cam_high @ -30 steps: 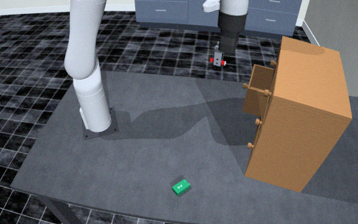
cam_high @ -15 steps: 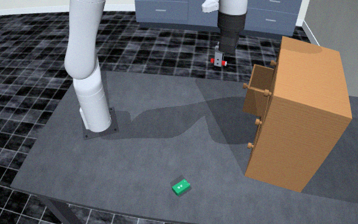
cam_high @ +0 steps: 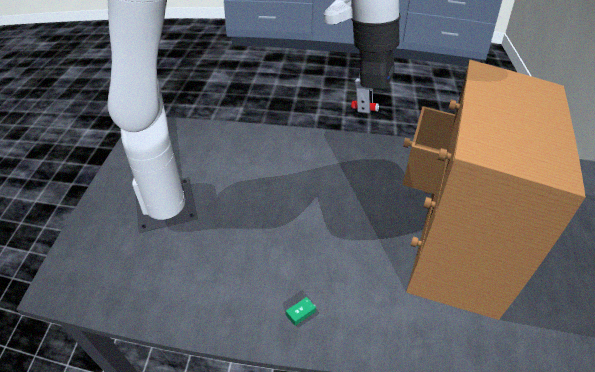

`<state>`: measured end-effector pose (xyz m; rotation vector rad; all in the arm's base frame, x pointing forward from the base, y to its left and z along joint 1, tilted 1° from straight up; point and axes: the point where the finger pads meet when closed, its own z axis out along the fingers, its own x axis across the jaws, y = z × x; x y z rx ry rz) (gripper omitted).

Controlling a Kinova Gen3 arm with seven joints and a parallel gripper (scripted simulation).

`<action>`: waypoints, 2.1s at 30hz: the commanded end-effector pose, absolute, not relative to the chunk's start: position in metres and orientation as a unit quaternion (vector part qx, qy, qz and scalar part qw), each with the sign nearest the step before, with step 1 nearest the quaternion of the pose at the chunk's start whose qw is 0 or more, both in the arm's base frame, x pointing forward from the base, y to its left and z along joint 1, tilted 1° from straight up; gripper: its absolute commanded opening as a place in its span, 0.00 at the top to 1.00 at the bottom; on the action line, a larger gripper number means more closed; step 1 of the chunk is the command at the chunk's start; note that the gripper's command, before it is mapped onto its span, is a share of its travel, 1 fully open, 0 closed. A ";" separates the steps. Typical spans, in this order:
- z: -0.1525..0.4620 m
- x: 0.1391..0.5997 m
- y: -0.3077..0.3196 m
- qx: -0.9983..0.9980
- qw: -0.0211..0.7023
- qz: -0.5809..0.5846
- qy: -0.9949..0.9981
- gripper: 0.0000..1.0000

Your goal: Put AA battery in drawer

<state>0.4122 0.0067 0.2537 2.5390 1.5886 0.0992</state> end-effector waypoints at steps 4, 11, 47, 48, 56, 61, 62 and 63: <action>0.257 0.409 0.014 0.837 0.112 0.061 0.532 0.69; 0.256 0.408 0.014 0.830 0.156 0.089 0.527 0.69; 0.253 0.402 0.016 0.771 0.344 0.207 0.494 0.69; 0.252 0.402 0.015 0.769 0.350 0.209 0.492 0.69; 0.251 0.401 0.013 0.756 0.383 0.226 0.481 0.69; 0.252 0.401 0.013 0.743 0.406 0.244 0.473 0.69; 0.251 0.401 0.013 0.741 0.412 0.246 0.471 0.69; 0.251 0.400 0.013 0.738 0.417 0.248 0.469 0.69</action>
